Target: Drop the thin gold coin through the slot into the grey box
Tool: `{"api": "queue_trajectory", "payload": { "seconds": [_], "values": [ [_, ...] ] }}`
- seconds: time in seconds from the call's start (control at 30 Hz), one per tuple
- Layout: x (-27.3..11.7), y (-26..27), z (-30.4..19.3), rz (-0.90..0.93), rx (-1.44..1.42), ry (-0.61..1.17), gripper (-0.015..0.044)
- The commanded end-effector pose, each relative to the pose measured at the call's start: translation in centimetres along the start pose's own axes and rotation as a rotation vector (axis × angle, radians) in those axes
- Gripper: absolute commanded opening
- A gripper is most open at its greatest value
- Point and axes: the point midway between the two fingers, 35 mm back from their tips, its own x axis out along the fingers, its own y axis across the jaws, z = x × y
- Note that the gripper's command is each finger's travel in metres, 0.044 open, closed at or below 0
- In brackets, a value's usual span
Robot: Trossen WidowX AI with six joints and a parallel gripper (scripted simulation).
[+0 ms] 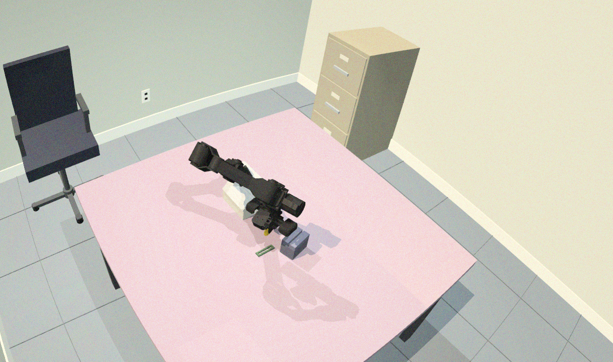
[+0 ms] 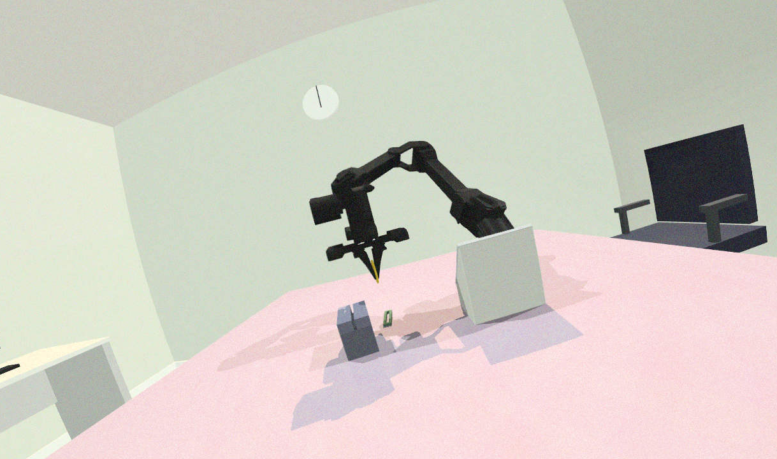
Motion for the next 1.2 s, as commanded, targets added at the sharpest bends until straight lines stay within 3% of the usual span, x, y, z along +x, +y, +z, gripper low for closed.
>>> {"api": "queue_trajectory", "payload": {
  "seconds": [0.0, 1.17],
  "values": [
    [-0.1, 0.6, -0.5, 0.000, 0.000, 0.006, 0.0000],
    [-0.1, 6.7, -6.9, 0.003, 0.005, 0.009, 0.0000]
  ]
}}
